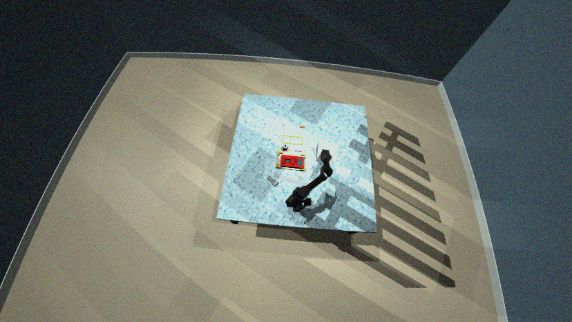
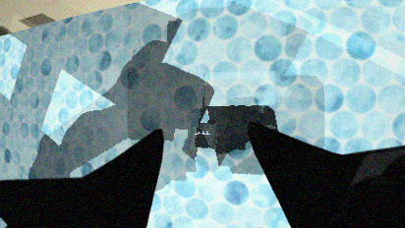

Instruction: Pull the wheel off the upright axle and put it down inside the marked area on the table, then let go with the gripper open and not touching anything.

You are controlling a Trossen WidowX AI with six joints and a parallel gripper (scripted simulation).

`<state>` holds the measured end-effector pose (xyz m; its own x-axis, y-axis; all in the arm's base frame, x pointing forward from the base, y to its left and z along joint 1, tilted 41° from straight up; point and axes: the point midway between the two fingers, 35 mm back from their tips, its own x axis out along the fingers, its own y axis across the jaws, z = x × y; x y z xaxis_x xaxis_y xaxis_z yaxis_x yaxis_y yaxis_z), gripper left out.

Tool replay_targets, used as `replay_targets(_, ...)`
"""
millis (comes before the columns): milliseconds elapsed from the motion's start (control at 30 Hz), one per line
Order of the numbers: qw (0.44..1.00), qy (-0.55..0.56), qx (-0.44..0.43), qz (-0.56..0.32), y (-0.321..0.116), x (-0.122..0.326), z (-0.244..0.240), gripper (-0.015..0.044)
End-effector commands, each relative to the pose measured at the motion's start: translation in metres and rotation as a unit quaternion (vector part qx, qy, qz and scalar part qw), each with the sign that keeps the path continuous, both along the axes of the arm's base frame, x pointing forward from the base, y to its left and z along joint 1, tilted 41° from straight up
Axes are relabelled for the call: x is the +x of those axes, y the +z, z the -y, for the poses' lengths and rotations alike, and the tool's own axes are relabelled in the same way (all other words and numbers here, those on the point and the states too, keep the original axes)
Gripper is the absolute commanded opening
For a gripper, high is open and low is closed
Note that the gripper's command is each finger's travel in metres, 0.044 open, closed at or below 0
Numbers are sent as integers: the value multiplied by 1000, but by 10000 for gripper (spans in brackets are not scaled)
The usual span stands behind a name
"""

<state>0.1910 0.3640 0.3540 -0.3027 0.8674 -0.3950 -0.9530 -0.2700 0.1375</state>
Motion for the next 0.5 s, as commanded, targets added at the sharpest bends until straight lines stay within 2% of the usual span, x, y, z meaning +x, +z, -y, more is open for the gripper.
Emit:
replay_targets(0, 997, -62, -40, -36, -28, 43, 18, 300)
replay_targets(467, 951, -244, -133, -134, -117, 161, 124, 300)
